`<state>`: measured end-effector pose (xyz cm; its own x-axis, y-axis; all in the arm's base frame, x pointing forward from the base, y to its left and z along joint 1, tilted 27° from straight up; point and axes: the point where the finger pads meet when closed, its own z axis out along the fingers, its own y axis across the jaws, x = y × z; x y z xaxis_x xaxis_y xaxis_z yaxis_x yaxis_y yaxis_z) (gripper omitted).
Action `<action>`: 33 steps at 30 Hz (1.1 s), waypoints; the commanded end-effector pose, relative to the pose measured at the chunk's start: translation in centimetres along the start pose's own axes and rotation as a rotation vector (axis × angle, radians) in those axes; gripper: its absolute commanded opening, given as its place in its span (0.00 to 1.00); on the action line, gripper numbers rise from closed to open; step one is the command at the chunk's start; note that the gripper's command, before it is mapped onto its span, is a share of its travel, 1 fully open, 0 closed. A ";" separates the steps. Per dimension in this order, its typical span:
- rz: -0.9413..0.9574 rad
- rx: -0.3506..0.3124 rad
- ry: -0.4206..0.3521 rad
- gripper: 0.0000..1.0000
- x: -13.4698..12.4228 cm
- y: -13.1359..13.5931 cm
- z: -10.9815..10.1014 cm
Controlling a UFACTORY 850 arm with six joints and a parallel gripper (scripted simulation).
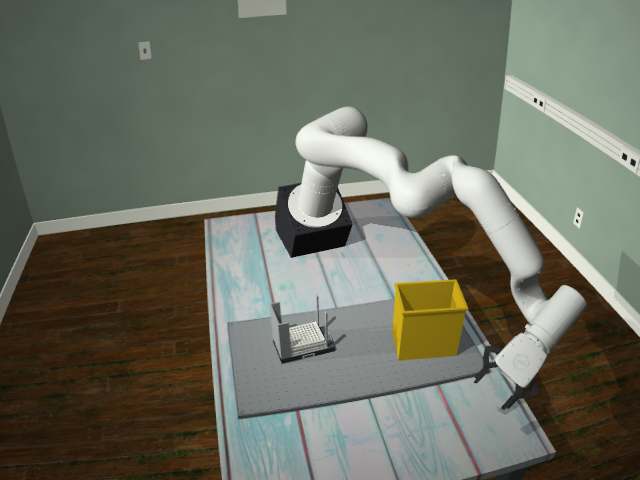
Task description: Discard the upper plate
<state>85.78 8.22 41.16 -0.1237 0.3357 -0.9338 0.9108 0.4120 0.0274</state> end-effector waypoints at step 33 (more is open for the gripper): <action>0.166 0.086 0.176 1.00 0.0 -4.2 5.1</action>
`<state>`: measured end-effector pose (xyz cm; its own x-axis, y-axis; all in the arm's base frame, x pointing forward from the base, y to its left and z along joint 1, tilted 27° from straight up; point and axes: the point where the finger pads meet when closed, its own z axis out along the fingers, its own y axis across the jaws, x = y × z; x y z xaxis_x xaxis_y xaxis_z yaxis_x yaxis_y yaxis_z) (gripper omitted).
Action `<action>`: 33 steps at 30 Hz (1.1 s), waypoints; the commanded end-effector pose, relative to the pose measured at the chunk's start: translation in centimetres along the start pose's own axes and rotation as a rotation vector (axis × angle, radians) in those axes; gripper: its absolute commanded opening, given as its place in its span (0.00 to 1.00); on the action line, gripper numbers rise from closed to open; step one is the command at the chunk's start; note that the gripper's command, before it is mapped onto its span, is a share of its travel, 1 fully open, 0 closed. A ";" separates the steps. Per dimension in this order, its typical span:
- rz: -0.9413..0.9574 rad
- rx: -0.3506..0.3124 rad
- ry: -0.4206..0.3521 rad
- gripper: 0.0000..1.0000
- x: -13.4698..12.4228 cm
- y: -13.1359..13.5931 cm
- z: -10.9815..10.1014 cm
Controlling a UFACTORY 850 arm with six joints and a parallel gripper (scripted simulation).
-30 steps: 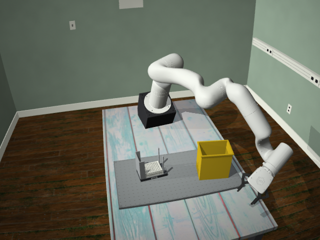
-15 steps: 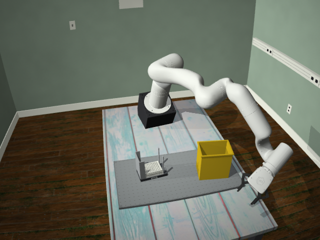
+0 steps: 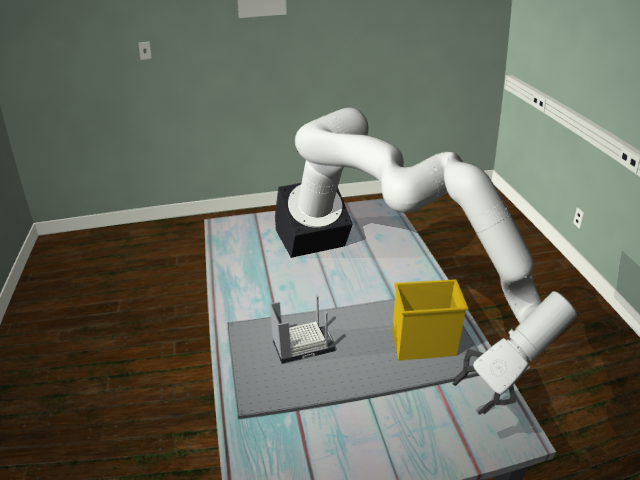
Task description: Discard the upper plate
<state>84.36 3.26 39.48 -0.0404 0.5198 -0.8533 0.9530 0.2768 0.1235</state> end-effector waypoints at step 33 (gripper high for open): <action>0.452 0.243 0.335 1.00 -1.9 -10.6 8.5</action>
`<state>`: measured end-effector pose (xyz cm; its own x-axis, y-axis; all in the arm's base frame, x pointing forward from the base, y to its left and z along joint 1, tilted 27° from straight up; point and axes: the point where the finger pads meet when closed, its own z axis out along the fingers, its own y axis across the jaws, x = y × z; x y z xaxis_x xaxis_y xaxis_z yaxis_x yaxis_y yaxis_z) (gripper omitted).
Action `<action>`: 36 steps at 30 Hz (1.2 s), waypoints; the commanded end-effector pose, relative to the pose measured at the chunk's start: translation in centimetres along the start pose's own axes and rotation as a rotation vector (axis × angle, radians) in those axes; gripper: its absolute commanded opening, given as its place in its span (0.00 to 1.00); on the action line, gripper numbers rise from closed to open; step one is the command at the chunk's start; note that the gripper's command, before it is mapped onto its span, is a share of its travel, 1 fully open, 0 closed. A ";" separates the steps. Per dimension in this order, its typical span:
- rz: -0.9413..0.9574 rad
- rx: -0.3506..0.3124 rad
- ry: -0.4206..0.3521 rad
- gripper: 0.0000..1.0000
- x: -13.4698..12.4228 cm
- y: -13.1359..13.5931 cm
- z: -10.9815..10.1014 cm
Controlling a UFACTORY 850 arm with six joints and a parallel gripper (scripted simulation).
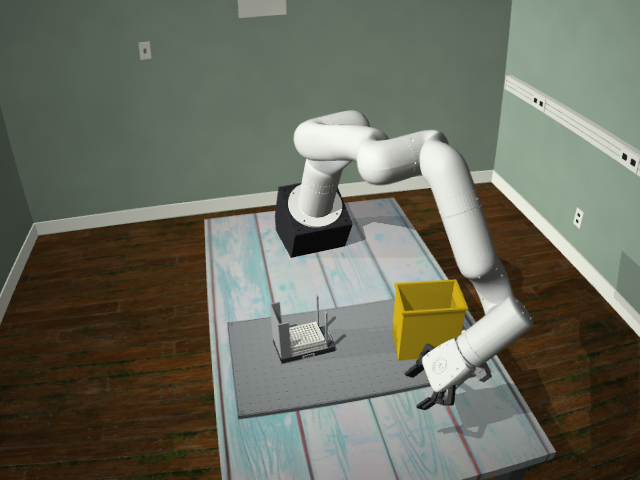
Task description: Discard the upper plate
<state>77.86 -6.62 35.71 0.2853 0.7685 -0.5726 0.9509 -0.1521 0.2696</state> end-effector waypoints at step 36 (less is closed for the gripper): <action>0.689 0.316 0.288 1.00 -7.6 -10.3 5.1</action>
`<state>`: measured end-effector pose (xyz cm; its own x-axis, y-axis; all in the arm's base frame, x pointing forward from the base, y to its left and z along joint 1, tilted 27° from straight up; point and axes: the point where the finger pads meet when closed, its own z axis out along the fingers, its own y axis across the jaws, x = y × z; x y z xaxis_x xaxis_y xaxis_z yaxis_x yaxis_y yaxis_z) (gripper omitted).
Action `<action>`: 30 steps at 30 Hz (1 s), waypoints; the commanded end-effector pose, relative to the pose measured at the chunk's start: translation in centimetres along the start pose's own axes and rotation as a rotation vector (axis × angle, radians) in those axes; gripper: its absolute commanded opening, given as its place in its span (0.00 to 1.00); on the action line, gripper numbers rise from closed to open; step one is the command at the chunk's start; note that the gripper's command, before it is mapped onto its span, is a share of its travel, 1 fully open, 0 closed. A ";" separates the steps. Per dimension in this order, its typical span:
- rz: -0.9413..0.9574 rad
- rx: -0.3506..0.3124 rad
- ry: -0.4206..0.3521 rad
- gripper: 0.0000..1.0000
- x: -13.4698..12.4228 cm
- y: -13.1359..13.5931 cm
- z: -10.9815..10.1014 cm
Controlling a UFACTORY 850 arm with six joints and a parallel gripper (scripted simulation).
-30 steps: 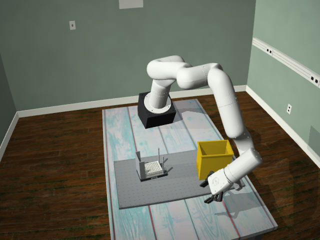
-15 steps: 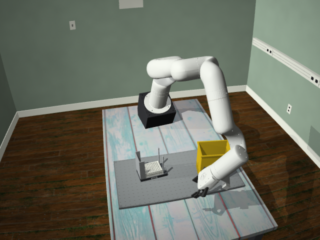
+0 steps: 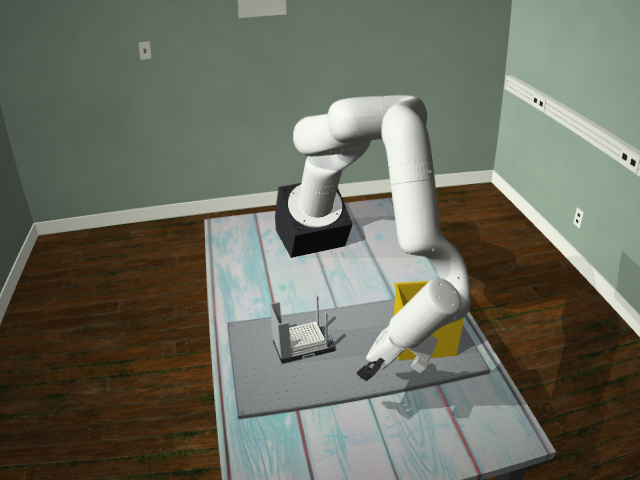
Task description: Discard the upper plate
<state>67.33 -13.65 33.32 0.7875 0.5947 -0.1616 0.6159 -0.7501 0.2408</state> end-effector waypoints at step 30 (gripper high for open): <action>0.848 0.279 0.204 1.00 -11.2 -4.0 1.5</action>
<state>57.06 -17.42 32.65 0.9919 -0.0591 0.1126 -0.0597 -0.9982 0.0024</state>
